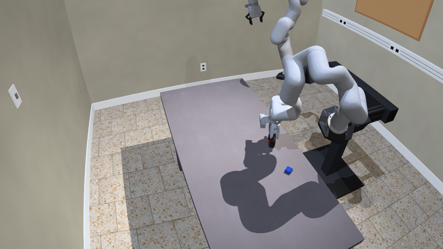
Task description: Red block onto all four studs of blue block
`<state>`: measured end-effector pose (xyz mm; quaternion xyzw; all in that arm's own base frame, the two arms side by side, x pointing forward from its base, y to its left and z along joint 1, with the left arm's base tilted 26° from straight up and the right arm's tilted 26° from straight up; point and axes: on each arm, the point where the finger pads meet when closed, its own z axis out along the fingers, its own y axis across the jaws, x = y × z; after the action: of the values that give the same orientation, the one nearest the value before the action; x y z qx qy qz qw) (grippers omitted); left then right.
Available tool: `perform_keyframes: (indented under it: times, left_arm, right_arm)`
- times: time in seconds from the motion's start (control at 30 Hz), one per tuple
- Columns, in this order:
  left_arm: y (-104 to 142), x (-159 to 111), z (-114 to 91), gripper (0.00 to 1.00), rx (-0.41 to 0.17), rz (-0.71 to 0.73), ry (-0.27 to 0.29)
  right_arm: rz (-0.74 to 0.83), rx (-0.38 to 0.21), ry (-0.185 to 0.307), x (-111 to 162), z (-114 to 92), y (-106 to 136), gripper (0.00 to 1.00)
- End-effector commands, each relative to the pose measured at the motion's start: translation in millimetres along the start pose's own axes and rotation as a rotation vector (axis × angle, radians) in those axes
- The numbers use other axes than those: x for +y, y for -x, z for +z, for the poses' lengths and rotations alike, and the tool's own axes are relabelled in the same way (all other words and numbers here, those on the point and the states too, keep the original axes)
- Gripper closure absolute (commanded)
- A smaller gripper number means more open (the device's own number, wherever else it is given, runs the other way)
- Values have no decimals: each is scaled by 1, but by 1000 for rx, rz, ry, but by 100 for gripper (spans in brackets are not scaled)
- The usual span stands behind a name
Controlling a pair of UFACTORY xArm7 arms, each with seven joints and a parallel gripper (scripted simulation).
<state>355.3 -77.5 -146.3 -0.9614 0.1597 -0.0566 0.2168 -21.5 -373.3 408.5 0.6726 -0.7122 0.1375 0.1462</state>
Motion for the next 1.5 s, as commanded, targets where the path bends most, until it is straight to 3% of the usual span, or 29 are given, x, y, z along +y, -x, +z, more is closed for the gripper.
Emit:
perform_keyframes:
  times: [0.0, 0.33, 0.37, 0.9, 1.03, 1.13, 1.47]
  left_arm:
    - [-1, 0, 2, 41, 2, 0, 1]
    - [-1, 0, 2, 41, 2, 0, 1]
    - [-1, 0, 2, 100, 2, 0, 1]
    - [-1, 0, 2, 100, 2, 0, 1]
    - [-1, 0, -22, 100, 2, 0, 1]
    - [-1, 0, -28, 100, 2, 0, 1]
    - [-1, 0, -28, 100, 2, 0, 1]
  right_arm:
    - [1, 3, -1, 0, -1, -1, 0]
    - [1, 3, -1, 0, -1, -1, 0]
    - [1, 3, -1, 0, -1, -1, 0]
    - [1, 3, -1, 0, -1, -1, 0]
    - [1, 3, -1, 0, -1, -1, 0]
    - [1, 3, -1, 0, -1, -1, 0]
    - [1, 3, -1, 0, -1, -1, 0]
